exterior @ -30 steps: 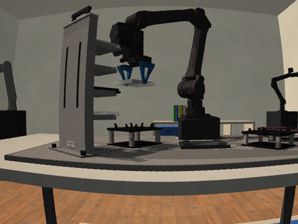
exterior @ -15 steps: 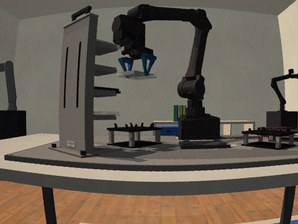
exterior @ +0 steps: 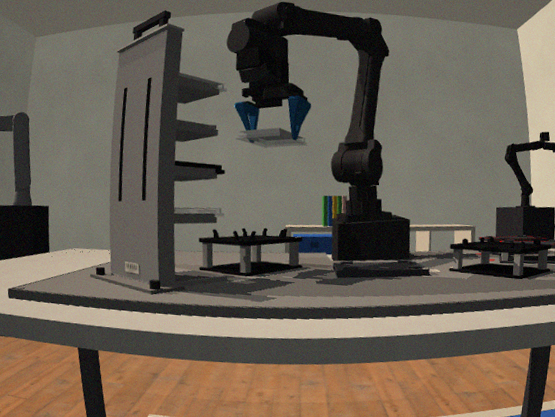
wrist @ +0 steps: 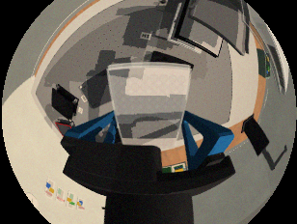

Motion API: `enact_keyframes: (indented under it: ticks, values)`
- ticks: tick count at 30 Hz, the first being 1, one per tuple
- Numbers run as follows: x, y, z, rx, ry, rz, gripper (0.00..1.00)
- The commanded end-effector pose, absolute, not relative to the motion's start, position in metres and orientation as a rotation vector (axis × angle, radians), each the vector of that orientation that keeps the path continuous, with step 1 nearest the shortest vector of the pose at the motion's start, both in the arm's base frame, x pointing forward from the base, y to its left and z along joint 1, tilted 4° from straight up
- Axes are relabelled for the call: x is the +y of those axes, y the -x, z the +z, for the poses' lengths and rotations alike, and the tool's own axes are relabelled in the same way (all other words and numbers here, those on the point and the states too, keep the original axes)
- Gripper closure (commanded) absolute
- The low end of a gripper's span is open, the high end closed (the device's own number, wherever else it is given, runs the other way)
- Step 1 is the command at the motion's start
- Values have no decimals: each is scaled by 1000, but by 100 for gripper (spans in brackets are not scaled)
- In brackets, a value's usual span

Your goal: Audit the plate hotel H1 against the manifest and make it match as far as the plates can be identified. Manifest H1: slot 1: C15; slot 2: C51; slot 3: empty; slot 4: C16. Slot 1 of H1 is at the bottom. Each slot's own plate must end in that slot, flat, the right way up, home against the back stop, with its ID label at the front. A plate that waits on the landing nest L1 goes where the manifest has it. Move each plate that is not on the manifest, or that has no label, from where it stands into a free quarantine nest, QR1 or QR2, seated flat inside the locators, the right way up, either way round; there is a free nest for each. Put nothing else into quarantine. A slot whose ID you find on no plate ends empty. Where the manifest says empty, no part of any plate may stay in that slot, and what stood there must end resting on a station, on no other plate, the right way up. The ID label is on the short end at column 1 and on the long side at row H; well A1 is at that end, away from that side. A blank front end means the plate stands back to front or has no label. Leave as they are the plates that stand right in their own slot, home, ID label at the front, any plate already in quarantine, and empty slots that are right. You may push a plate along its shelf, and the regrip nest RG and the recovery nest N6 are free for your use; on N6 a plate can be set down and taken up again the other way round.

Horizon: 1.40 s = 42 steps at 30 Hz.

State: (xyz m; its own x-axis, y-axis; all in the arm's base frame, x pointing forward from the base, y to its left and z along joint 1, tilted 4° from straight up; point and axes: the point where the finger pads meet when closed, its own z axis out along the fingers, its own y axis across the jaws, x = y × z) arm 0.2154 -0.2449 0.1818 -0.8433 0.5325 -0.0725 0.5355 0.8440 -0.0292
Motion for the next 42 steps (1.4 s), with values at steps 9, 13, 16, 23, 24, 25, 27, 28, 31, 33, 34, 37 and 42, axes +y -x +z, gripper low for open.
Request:
enact_keyframes:
  ticks: [9,13,16,23,24,25,27,28,31,33,34,37,42]
  values:
    - [-238,-255,206,2974,-581,-129,14]
    - [-230,-267,206,2971,-580,-130,14]
    - [-224,-275,206,2967,-580,-130,14]
    - [-213,-290,206,2964,-579,-127,14]
    - [-210,-292,206,2963,-579,-126,14]
    - [-208,-295,206,2962,-579,-126,14]
    - [-204,-301,206,2962,-579,-123,14]
    - [-201,-303,206,2962,-579,-123,14]
    - [-194,-311,206,2962,-579,-120,14]
    - [-189,-315,206,2968,-554,-119,14]
    - [-185,-317,205,2974,-530,-119,14]
    - [-179,-313,204,2981,-500,-119,14]
    - [-160,-313,195,3024,-350,-112,14]
